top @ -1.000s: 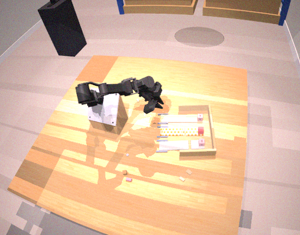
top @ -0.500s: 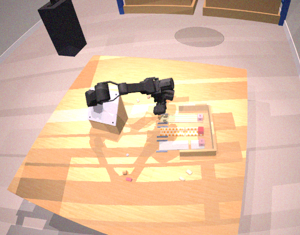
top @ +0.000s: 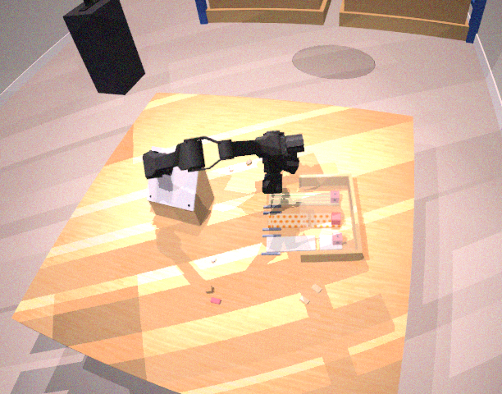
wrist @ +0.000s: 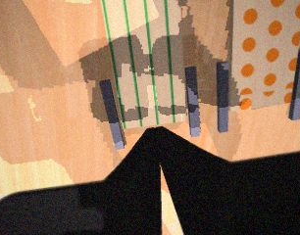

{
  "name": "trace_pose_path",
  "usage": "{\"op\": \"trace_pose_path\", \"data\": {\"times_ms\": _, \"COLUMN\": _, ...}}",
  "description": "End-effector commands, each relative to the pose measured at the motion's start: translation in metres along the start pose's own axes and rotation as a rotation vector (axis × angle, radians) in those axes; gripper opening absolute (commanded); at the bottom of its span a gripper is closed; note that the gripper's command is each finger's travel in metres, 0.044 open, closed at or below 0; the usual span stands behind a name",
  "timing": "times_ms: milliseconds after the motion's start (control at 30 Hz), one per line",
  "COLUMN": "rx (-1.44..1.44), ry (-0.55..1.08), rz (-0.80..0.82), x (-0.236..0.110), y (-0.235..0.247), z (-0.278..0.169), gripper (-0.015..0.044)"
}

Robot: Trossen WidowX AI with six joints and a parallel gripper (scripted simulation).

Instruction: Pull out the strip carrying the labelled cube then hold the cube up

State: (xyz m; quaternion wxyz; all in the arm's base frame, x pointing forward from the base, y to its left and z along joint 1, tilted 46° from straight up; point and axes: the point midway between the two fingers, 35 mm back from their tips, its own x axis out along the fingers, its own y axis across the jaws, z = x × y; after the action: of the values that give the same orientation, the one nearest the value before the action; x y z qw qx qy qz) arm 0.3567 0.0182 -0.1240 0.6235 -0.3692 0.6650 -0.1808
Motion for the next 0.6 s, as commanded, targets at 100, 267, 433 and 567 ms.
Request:
{"op": "trace_pose_path", "data": {"times_ms": 100, "rx": 0.007, "ry": 0.002, "rz": -0.001, "x": 0.010, "y": -0.001, "z": 0.002, "gripper": 0.0000}}
{"op": "trace_pose_path", "data": {"times_ms": 267, "rx": 0.007, "ry": 0.002, "rz": -0.001, "x": 0.018, "y": -0.001, "z": 0.002, "gripper": 0.0000}}
{"op": "trace_pose_path", "data": {"times_ms": 433, "rx": 0.006, "ry": 0.002, "rz": -0.001, "x": 0.027, "y": -0.002, "z": 0.002, "gripper": 0.0000}}
{"op": "trace_pose_path", "data": {"times_ms": 567, "rx": 0.006, "ry": 0.002, "rz": -0.001, "x": 0.033, "y": -0.002, "z": 0.002, "gripper": 0.0000}}
